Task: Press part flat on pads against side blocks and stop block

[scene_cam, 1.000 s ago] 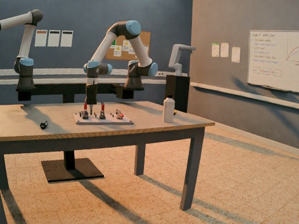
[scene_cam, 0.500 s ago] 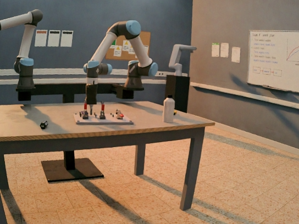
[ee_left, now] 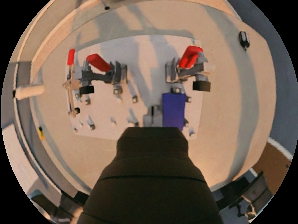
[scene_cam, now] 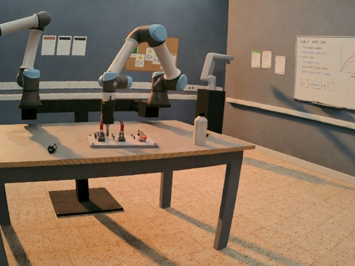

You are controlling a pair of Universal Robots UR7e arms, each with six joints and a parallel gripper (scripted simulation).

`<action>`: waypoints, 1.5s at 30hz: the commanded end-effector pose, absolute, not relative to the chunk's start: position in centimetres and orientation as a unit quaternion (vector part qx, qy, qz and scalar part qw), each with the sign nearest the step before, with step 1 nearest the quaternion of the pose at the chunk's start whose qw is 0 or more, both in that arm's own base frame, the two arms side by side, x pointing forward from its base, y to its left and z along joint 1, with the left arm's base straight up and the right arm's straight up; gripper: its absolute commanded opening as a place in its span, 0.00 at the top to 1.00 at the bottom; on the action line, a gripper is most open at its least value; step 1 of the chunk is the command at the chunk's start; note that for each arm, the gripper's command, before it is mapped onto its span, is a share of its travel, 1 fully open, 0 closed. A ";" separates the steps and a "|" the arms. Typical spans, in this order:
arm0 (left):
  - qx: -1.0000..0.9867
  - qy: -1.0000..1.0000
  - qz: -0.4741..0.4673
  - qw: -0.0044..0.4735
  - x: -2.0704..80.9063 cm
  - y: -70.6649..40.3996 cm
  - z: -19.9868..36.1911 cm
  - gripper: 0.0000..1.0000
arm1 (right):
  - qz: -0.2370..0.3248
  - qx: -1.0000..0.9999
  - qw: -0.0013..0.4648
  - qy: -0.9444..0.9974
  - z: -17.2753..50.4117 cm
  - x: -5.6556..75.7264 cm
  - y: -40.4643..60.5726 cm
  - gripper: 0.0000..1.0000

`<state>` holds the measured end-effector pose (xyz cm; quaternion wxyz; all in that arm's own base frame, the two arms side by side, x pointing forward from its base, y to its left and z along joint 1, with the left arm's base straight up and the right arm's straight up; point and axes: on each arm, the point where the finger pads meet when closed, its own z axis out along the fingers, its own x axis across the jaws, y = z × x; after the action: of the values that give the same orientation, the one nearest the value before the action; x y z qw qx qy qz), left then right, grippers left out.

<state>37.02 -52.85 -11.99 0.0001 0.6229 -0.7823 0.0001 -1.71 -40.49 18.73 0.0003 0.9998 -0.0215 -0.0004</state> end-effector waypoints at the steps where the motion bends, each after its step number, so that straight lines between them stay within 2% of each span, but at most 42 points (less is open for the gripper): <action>1: 0.622 -0.783 0.000 0.001 36.9 -53.0 -12.0 1.00 | 0.000 1.000 0.000 -0.022 18.7 -1.8 -40.4 0.00; 45: 0.622 -0.783 0.001 0.001 36.8 -53.5 -12.0 1.00 | 0.000 1.000 0.000 -0.022 18.7 -1.8 -40.4 0.00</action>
<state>36.92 -53.23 -12.00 0.0000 0.6229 -0.7823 -0.0001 -1.71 -40.49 18.73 0.0003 0.9998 -0.0215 -0.0004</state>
